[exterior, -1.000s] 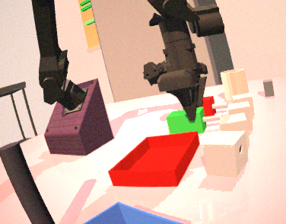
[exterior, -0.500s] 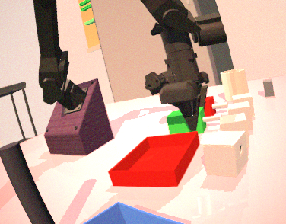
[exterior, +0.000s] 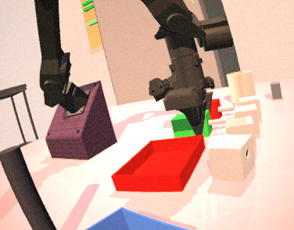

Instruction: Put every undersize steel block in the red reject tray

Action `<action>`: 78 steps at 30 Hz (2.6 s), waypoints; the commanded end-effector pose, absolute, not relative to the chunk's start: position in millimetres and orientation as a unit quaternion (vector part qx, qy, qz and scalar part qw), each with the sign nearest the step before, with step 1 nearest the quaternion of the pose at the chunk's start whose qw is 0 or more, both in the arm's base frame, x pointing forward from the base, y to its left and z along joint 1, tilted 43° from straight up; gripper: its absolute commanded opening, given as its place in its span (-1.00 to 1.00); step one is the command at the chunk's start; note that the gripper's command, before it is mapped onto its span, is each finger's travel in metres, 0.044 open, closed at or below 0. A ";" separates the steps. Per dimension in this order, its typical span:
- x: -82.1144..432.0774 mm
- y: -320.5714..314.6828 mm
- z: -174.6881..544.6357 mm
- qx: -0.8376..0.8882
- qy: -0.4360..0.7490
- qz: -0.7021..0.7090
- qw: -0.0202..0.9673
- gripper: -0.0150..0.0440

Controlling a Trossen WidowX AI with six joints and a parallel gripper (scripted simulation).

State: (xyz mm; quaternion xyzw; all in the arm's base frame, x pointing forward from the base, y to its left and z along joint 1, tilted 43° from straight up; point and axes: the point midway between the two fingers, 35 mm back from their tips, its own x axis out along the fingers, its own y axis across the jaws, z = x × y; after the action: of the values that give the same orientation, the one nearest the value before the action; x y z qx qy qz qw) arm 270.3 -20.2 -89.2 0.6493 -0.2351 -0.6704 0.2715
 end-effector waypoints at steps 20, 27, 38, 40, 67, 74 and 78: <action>275.0 32.7 -37.1 0.654 -0.268 -0.666 0.240 -0.49; 314.7 49.7 -43.5 0.690 -0.423 -0.585 0.049 -0.49; 374.6 71.5 -54.2 0.644 -0.611 -0.387 -0.250 -0.49; 384.6 74.7 -56.3 0.622 -0.636 -0.343 -0.300 -0.49; 463.4 93.2 -79.6 0.234 -0.708 0.129 -0.654 -0.49; 463.5 84.4 -87.1 0.234 -0.708 0.130 -0.654 -0.49; 464.5 78.9 -93.1 0.234 -0.708 0.130 -0.654 -0.49</action>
State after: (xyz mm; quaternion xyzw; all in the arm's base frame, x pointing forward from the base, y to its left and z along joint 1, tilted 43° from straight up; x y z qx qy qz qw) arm 463.6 80.6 -89.2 0.2322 -0.7087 0.1334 -0.6527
